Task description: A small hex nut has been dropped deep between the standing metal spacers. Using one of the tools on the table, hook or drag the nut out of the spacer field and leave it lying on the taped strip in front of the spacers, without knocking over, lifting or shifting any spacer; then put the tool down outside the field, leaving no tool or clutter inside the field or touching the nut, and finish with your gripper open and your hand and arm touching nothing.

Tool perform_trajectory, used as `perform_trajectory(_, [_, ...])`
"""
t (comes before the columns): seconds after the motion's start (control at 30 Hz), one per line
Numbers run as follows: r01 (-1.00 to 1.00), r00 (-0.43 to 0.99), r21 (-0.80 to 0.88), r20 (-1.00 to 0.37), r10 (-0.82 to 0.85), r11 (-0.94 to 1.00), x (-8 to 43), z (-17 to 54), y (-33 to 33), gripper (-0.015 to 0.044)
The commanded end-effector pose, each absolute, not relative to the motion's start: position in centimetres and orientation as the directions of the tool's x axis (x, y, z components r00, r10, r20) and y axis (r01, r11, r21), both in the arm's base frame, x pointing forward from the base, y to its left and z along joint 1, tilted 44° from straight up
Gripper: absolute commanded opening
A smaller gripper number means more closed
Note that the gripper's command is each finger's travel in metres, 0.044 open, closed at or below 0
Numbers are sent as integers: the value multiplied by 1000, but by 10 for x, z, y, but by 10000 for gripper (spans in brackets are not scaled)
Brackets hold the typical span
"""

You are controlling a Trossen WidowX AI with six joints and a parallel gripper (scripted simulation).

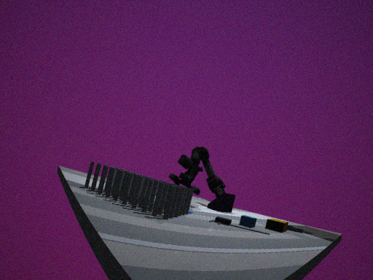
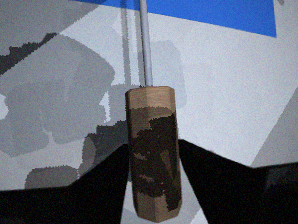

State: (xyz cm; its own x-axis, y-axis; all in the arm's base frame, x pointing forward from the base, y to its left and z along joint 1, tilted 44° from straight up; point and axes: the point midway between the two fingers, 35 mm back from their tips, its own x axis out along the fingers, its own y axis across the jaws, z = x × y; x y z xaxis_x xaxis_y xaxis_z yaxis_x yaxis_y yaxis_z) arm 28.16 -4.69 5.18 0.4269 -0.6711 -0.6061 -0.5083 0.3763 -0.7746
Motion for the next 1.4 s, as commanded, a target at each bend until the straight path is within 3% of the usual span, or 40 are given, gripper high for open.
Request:
perform_trajectory(0.0, [-496,436,-781,-602,-669,380,286,54,-45,0])
perform_trajectory(1.37, [-493,437,-782,-601,-669,381,305,48,-36,0])
